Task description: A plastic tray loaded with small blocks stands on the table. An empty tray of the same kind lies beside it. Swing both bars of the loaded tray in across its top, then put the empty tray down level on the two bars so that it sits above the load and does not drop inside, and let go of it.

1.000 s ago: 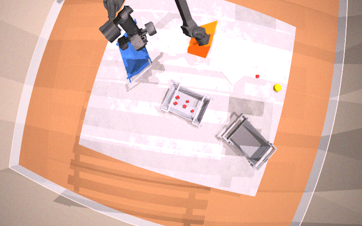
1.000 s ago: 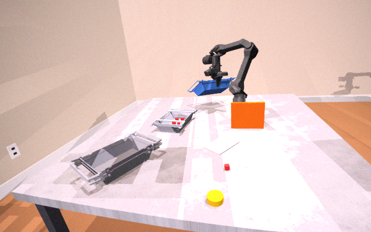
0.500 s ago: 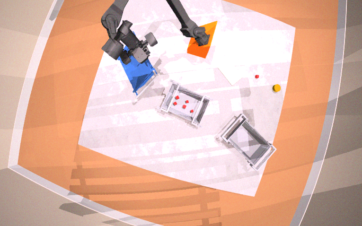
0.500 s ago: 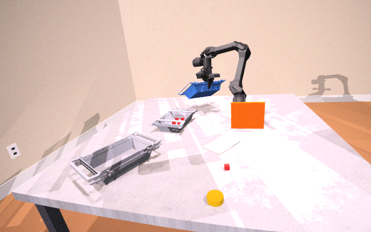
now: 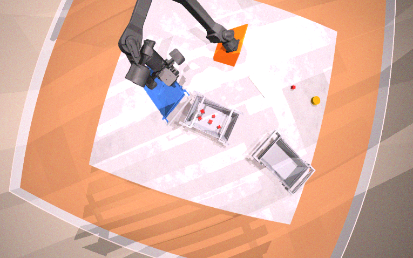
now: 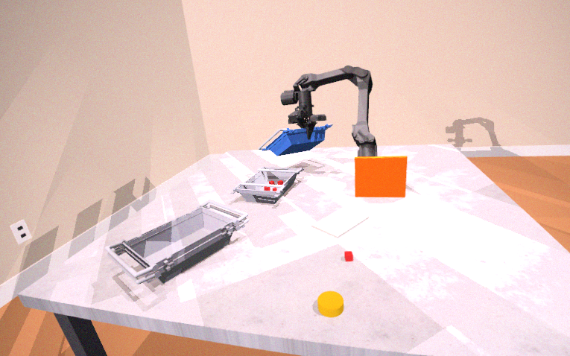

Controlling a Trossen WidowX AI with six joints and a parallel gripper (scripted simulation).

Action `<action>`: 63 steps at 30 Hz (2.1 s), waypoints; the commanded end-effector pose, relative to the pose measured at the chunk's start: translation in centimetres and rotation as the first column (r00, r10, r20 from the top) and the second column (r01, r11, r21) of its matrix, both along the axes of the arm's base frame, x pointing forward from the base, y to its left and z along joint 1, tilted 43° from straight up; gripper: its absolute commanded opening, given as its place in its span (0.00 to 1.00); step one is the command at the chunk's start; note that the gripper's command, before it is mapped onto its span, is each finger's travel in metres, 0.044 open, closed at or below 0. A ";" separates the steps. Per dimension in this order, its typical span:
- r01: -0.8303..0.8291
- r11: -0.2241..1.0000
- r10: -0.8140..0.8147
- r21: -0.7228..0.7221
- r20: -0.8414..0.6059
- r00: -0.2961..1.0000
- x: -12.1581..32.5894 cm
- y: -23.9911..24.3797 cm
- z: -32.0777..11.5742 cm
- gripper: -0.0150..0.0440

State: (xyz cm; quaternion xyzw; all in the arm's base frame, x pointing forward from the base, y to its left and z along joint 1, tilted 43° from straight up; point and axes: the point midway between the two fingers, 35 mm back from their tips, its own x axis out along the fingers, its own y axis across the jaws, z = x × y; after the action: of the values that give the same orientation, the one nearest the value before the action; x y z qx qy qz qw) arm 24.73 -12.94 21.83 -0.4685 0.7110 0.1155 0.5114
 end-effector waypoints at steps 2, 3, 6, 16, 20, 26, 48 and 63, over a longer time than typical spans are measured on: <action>-0.050 0.999 0.050 -0.006 -0.010 0.999 1.9 1.7 -0.6 0.25; -0.057 0.998 0.057 -0.006 -0.017 0.998 2.2 2.0 -0.9 0.25; -0.079 0.997 0.079 -0.007 -0.036 0.996 3.1 2.9 -1.6 0.25; -0.152 0.988 0.150 -0.013 -0.099 0.984 5.6 6.2 -4.1 0.25; -0.182 0.983 0.178 -0.017 -0.123 0.976 6.4 7.7 -5.2 0.25; -0.227 0.974 0.220 -0.026 -0.160 0.962 7.4 10.0 -6.8 0.25; -0.396 0.915 0.360 -0.077 -0.288 0.888 8.7 18.9 -13.3 0.25; -0.407 0.910 0.368 -0.081 -0.296 0.881 8.7 19.5 -13.8 0.25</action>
State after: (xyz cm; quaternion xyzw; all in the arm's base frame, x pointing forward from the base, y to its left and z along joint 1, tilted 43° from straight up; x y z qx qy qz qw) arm 33.15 5.91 7.58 -0.6070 0.6826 0.2333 0.3336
